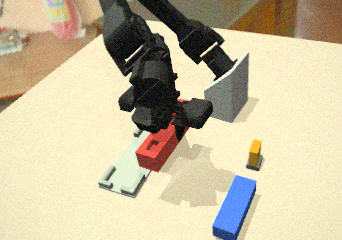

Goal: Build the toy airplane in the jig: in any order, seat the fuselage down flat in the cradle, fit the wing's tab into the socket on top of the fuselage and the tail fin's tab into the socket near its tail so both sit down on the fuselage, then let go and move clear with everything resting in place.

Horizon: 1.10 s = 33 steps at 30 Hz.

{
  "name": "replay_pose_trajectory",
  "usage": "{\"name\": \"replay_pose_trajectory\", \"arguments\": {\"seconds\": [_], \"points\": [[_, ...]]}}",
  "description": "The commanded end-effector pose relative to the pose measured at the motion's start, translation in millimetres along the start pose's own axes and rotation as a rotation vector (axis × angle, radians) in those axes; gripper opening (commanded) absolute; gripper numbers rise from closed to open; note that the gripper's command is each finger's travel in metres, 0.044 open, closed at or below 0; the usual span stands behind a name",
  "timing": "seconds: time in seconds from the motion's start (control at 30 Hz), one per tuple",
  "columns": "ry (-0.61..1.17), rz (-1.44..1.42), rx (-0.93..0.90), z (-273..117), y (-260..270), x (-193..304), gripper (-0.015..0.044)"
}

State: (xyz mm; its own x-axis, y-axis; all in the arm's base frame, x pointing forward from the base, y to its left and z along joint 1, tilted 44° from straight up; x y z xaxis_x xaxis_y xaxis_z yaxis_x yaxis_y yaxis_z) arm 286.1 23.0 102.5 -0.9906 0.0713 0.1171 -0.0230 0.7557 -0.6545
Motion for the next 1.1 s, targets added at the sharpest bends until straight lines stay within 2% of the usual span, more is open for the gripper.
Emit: {"name": "replay_pose_trajectory", "arguments": {"seconds": [0.0,1.07], "points": [[-0.003,-0.012,-0.003,5.0,-13.6,2.3,0.0],[0.008,-0.061,0.038,42.3,-96.6,28.6,0.0]]}}
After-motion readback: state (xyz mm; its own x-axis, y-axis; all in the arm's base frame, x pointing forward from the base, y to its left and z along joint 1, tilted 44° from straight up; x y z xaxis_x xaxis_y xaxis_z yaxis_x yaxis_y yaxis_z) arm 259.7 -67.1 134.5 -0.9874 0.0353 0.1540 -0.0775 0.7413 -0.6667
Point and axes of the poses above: the point midway between the two fingers, 35 mm back from their tips, its own z axis out along the fingers, its own y axis across the jaws, x = y × z, the point moved 10 cm from there along -z, back along the fingers, and after that the axes turned 8 degrees about -z, right-handed, at the moved point
